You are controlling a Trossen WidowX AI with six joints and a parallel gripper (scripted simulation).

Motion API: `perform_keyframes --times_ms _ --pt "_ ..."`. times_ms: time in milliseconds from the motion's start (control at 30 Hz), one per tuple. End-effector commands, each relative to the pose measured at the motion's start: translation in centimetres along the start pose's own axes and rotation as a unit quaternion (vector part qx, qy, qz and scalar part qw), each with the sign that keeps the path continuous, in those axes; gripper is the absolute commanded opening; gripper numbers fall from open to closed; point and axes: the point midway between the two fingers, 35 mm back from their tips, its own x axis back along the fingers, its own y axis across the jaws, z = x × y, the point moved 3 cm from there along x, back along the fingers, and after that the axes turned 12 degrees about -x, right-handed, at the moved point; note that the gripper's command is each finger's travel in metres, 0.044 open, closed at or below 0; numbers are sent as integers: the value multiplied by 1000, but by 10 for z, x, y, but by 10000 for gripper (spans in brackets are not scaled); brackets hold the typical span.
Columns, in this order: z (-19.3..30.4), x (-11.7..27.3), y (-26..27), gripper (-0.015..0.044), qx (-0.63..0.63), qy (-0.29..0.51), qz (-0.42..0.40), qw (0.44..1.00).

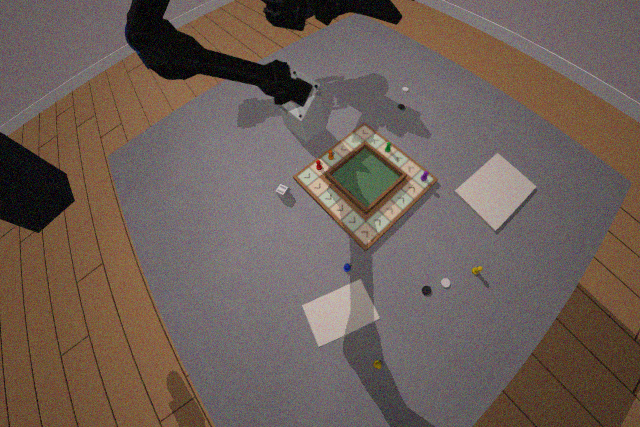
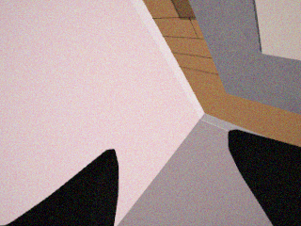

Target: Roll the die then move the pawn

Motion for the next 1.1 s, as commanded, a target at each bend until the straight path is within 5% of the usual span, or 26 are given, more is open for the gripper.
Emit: perform_keyframes --times_ms 0,533,1067 --pt "-62 -32 -15 275 167 -72 38 983" --pt "-222 -59 -89 275 528 -151 253 796" --pt "-331 -20 -210 275 726 10 474 498"
